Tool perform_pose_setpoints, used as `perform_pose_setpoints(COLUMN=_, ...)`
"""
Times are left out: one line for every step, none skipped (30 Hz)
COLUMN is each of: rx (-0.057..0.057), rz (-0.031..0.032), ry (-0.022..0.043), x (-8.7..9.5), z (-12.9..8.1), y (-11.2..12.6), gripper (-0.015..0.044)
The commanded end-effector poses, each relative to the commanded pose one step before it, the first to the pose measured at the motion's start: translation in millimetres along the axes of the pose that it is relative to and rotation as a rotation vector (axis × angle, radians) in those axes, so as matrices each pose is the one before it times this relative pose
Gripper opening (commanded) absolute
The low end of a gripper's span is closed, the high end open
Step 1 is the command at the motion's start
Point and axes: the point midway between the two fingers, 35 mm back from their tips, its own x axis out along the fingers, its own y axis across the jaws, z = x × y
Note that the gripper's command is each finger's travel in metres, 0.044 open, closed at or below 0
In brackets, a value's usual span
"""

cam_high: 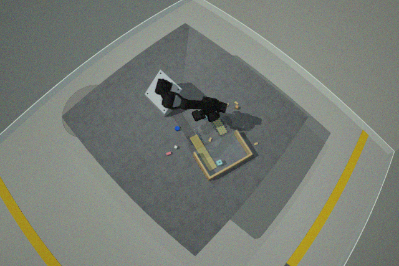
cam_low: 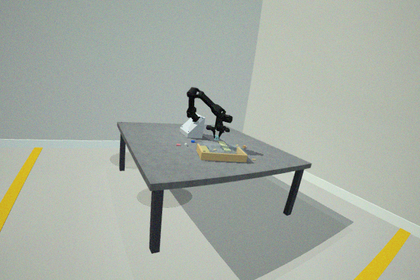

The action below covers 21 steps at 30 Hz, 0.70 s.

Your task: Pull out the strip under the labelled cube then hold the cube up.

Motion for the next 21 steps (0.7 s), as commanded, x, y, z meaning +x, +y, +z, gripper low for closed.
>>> perform_pose_setpoints(rx=0.0071, rz=0.00535, ry=0.00108, x=-4.52, z=-3.61, y=-1.64, gripper=0.0)
perform_pose_setpoints(rx=0.0, rz=0.00061, ry=0.00015, x=-5.96, z=0.15, y=0.27, gripper=0.0)
perform_pose_setpoints(rx=0.0, rz=0.00052, ry=0.00017, x=-7.31, z=0.06, y=0.19, gripper=0.0)
perform_pose_setpoints(rx=0.0, rz=0.00028, ry=0.00015, x=-7.37, z=-0.07, y=0.03, gripper=0.0)
perform_pose_setpoints(rx=0.0, rz=0.00005, ry=0.0001, x=-6.09, z=-0.16, y=-0.09, gripper=0.0)
perform_pose_setpoints(rx=0.0, rz=-0.00005, ry=0.00005, x=-3.67, z=-0.14, y=-0.11, gripper=0.0)
perform_pose_setpoints(rx=0.0, rz=-0.00003, ry=0.00001, x=-1.23, z=-0.05, y=-0.04, gripper=0.0)
perform_pose_setpoints(rx=0.0, rz=0.0, ry=0.0, x=0.0, z=0.0, y=0.0, gripper=0.0)
perform_pose_setpoints(rx=0.0, rz=0.0, ry=0.0, x=0.0, z=0.0, y=0.0, gripper=0.0)
perform_pose_setpoints(rx=0.0, rz=0.0, ry=0.0, x=0.0, z=0.0, y=0.0, gripper=0.0)
perform_pose_setpoints(rx=0.0, rz=0.0, ry=0.0, x=0.0, z=0.0, y=0.0, gripper=0.0)
perform_pose_setpoints(rx=0.0, rz=0.0, ry=0.0, x=0.0, z=0.0, y=0.0, gripper=0.0)
perform_pose_setpoints(rx=0.0, rz=0.0, ry=0.0, x=0.0, z=0.0, y=0.0, gripper=0.0)
perform_pose_setpoints(rx=0.0, rz=0.0, ry=0.0, x=0.0, z=0.0, y=0.0, gripper=0.0)
perform_pose_setpoints(rx=0.0, rz=0.0, ry=0.0, x=0.0, z=0.0, y=0.0, gripper=0.0)
perform_pose_setpoints(rx=0.0, rz=0.0, ry=0.0, x=0.0, z=0.0, y=0.0, gripper=0.0)
perform_pose_setpoints(rx=0.0, rz=0.0, ry=0.0, x=0.0, z=0.0, y=0.0, gripper=0.0)
perform_pose_setpoints(rx=0.0, rz=0.0, ry=0.0, x=0.0, z=0.0, y=0.0, gripper=0.0)
perform_pose_setpoints(rx=0.0, rz=0.0, ry=0.0, x=0.0, z=0.0, y=0.0, gripper=0.0)
perform_pose_setpoints(rx=0.0, rz=0.0, ry=0.0, x=0.0, z=0.0, y=0.0, gripper=0.0)
perform_pose_setpoints(rx=0.0, rz=0.0, ry=0.0, x=0.0, z=0.0, y=0.0, gripper=0.0)
